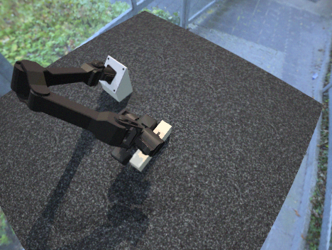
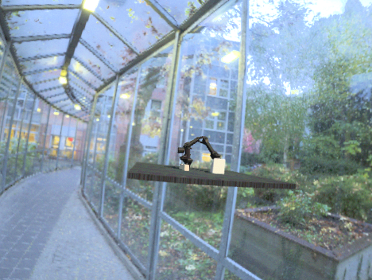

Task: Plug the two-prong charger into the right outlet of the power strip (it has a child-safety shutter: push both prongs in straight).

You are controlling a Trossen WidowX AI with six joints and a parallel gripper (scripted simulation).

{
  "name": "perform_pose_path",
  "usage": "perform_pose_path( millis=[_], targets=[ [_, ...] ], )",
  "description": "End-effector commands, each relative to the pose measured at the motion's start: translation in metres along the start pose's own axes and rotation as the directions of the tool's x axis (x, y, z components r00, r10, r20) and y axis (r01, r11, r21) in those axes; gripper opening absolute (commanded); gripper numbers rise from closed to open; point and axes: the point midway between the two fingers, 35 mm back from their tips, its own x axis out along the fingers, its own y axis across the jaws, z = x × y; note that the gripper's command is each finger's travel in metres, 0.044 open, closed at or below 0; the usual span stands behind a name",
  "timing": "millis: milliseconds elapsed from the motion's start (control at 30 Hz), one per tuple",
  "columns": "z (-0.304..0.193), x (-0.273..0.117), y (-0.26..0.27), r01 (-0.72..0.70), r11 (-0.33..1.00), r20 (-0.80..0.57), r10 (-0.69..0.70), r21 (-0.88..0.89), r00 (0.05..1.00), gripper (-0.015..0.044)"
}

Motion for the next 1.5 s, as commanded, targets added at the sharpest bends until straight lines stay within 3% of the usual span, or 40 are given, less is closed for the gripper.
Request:
perform_pose_path(
  millis=[0, 1467],
  targets=[
    [-0.002, 0.001, 0.0, 0.0, 1.0, 0.001, 0.0, -0.001, 1.0, 0.044],
    [-0.019, 0.002, 0.0, 0.001, 1.0, 0.019, -0.001, 0.012, 1.0, 0.044]
  ],
)
